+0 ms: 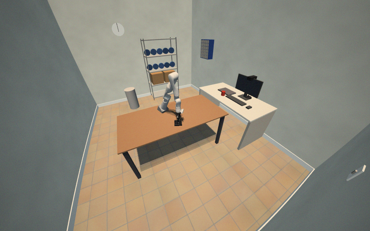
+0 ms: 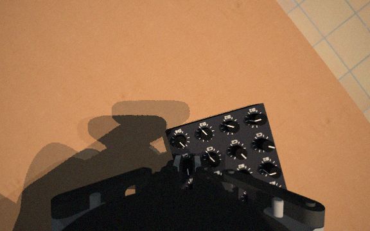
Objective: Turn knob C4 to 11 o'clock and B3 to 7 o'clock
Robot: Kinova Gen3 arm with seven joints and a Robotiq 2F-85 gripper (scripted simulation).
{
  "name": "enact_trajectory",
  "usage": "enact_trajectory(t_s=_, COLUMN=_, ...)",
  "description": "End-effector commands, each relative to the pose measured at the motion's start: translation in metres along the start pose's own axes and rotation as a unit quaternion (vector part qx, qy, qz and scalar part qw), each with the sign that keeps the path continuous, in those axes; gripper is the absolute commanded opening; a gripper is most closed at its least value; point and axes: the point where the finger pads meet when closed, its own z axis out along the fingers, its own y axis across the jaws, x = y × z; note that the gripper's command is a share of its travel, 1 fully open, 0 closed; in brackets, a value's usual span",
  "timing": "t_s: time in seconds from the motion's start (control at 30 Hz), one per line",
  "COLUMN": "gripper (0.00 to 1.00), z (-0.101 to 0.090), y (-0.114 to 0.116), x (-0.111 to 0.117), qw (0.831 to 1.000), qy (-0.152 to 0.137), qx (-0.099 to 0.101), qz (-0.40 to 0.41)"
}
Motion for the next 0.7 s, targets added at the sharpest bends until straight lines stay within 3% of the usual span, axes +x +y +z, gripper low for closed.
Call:
enact_trajectory(t_s=0.0, gripper=0.08, z=0.0001, y=-0.0005, x=-0.0009, qw=1.0, qy=-0.002, qx=0.005, qz=-0.013)
enact_trajectory(t_s=0.67, gripper=0.08, z=0.0001, y=-0.0005, x=-0.0009, qw=0.994, qy=-0.002, qx=0.005, qz=-0.113)
